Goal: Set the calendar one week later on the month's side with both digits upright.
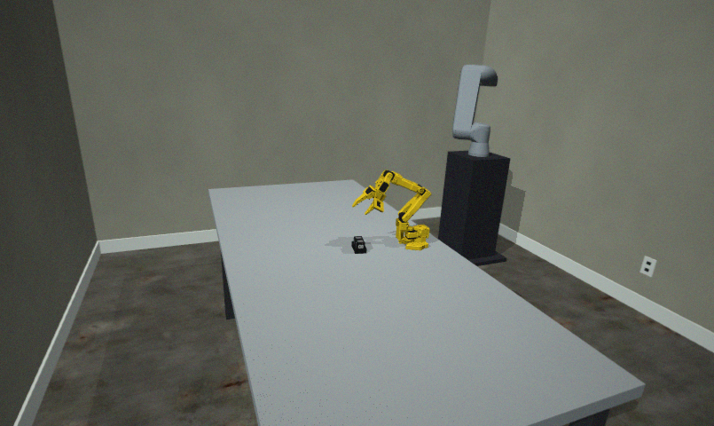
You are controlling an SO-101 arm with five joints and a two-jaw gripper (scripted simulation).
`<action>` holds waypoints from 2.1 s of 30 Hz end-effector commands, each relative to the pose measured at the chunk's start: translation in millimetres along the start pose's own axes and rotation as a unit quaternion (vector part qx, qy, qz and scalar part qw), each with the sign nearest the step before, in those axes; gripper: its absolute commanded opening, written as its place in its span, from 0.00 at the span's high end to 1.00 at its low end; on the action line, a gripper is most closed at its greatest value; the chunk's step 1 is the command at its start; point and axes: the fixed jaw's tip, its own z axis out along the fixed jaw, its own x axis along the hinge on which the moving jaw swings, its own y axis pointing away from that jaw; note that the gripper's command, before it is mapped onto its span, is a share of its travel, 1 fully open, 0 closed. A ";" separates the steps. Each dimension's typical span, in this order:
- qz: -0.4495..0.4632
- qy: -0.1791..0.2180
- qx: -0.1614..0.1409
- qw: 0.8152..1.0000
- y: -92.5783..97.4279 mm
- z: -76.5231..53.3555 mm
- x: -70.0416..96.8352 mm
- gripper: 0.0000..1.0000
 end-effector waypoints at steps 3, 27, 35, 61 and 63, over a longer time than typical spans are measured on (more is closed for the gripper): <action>0.053 0.003 0.004 0.999 -6.4 -5.3 2.1 0.65; 0.067 -0.005 -0.108 0.992 8.3 24.1 0.4 0.65; 0.067 -0.011 -0.195 0.979 24.7 44.8 -1.7 0.65; 0.066 -0.014 -0.246 0.967 36.1 55.6 -3.2 0.65; 0.066 -0.014 -0.246 0.967 36.1 55.6 -3.2 0.65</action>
